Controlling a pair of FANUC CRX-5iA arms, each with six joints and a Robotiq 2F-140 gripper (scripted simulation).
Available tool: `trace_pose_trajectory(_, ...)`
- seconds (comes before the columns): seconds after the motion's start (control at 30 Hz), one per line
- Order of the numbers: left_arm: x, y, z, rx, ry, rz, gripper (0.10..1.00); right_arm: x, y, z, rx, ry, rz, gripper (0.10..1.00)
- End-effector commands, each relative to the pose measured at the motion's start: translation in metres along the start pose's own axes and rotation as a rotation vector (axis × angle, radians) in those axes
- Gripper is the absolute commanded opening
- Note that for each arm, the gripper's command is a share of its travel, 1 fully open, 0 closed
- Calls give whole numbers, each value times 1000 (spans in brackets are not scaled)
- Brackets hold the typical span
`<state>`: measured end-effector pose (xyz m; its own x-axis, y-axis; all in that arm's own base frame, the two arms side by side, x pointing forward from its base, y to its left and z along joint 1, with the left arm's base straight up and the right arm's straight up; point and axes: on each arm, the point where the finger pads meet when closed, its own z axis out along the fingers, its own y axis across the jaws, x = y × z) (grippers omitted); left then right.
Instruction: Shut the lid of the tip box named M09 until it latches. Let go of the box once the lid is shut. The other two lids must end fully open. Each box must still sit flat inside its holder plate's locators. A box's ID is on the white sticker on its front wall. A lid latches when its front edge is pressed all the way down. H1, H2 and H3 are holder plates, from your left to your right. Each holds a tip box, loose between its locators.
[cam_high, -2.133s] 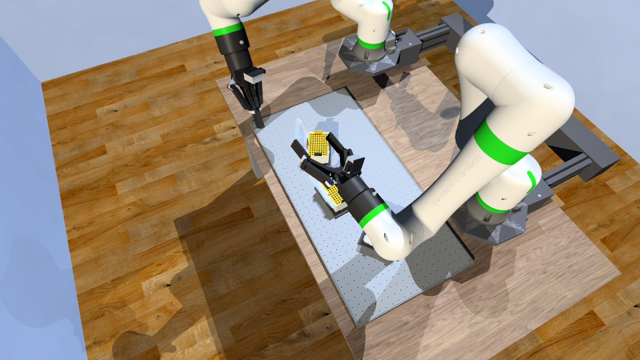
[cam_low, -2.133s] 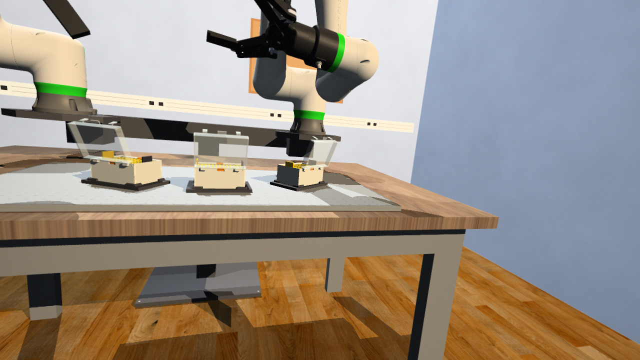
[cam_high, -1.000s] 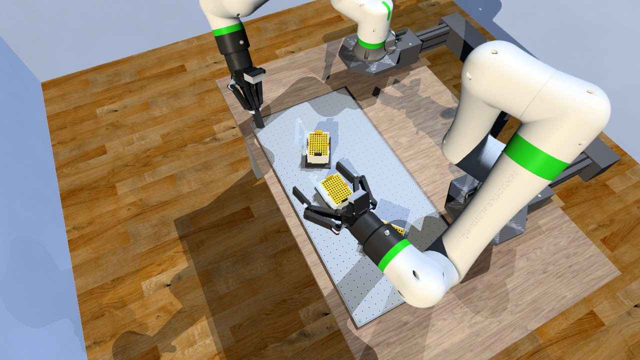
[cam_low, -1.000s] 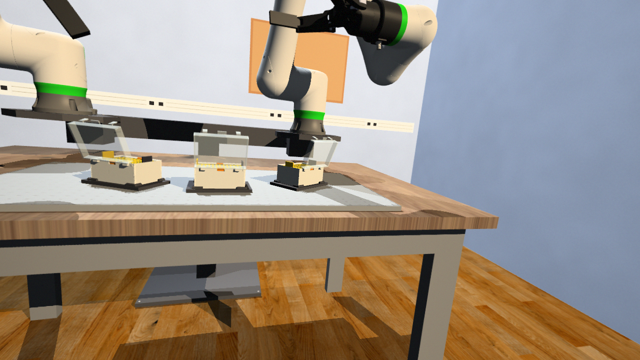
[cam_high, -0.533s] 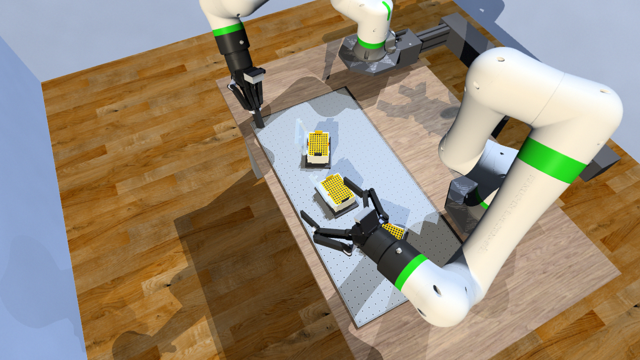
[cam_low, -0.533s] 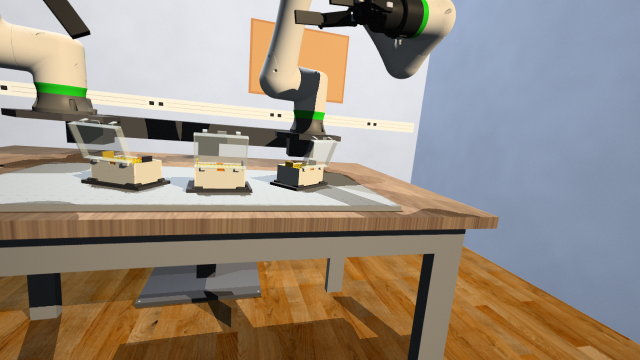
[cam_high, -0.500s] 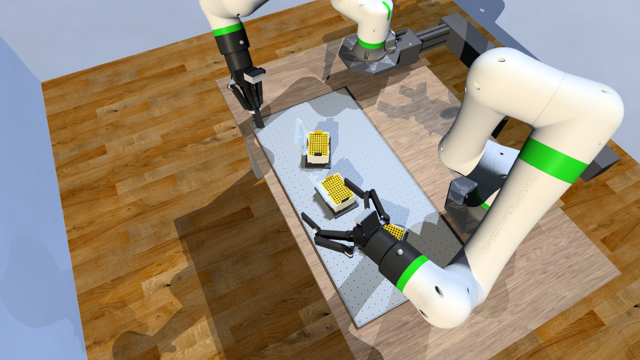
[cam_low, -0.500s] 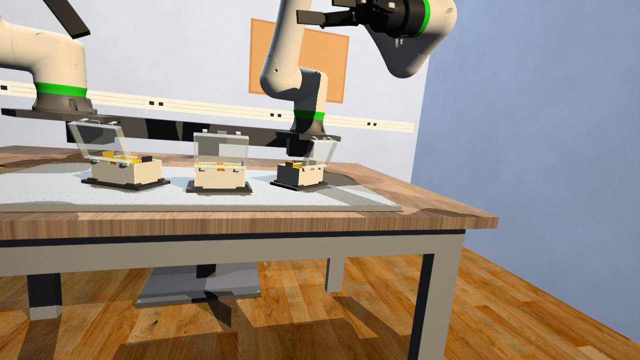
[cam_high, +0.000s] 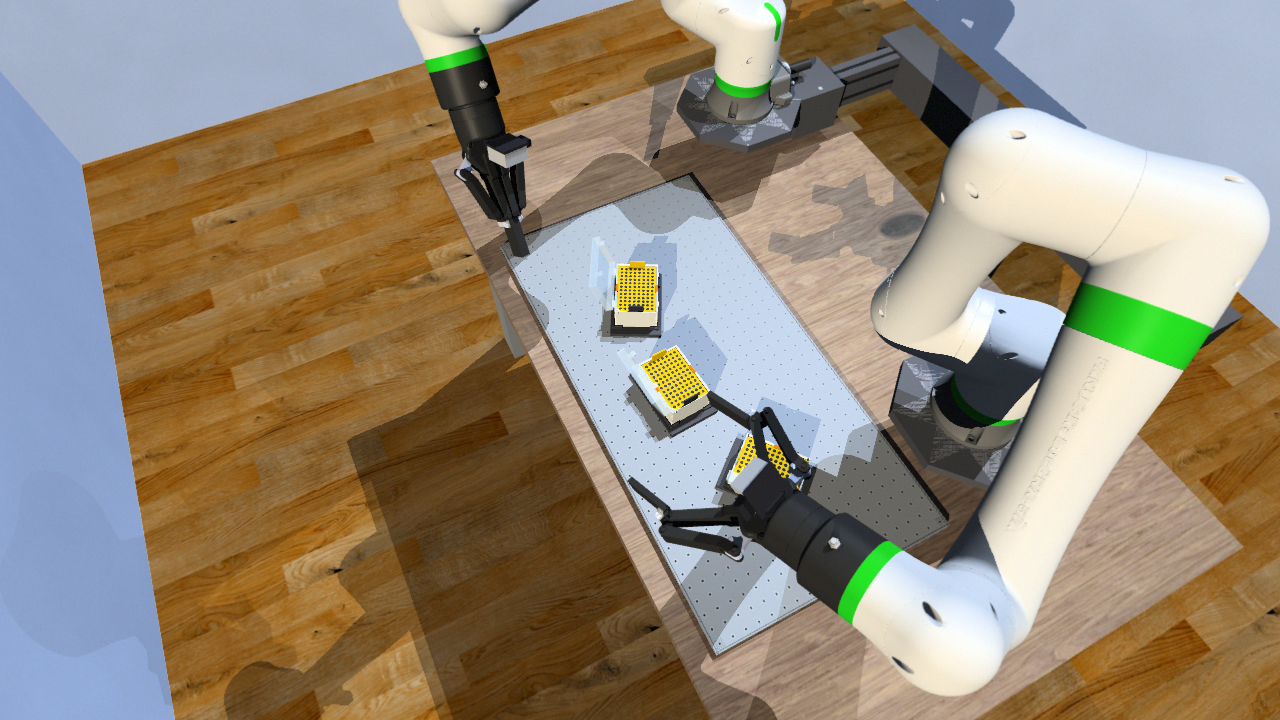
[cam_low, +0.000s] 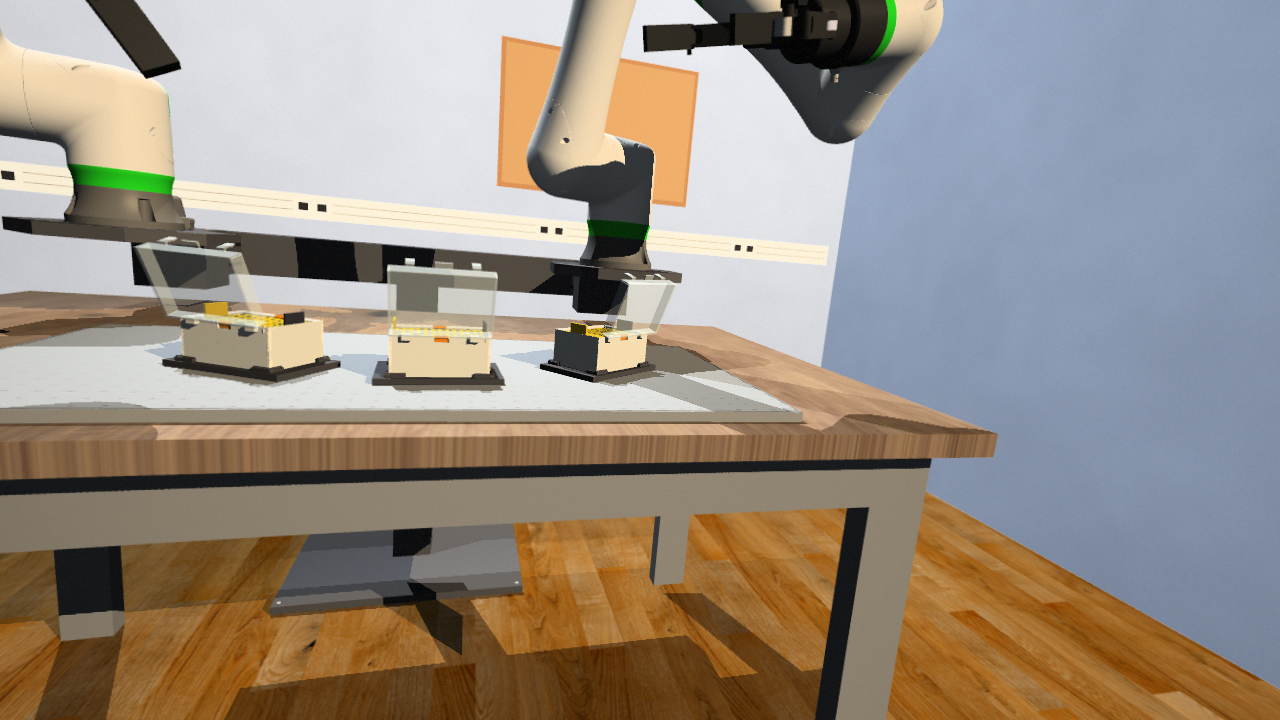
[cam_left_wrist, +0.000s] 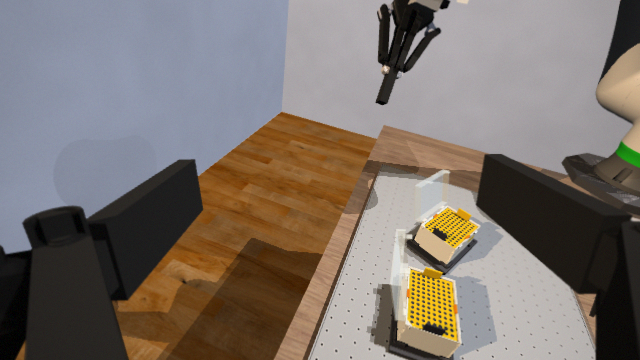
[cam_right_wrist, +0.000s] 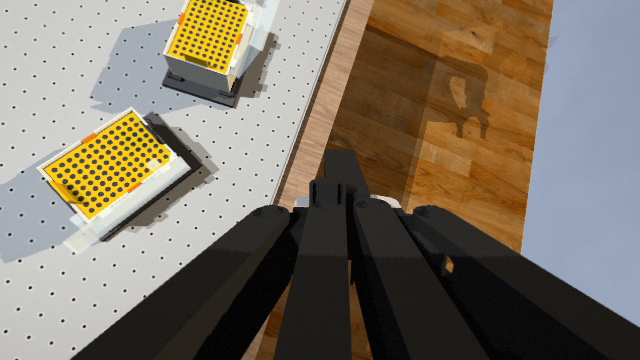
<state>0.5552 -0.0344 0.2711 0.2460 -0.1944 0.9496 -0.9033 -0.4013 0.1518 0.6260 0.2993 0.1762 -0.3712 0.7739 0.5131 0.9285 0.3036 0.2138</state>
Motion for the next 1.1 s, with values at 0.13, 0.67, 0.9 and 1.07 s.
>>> trace_pose_trajectory(0.13,-7,-7,-23,30,-38,-63,1000,1,1,-1,-2,0,-1,99)
trace_pose_trajectory(0.67,-35,-23,-91,127,-134,-250,1000,1,1,-1,-2,0,-1,99)
trace_pose_trajectory(0.9,-46,-27,-118,185,-179,-350,1000,1,1,-1,-2,0,-1,99)
trace_pose_trajectory(1.07,-56,-29,-141,216,-200,-402,1000,1,1,-1,-2,0,-1,99)
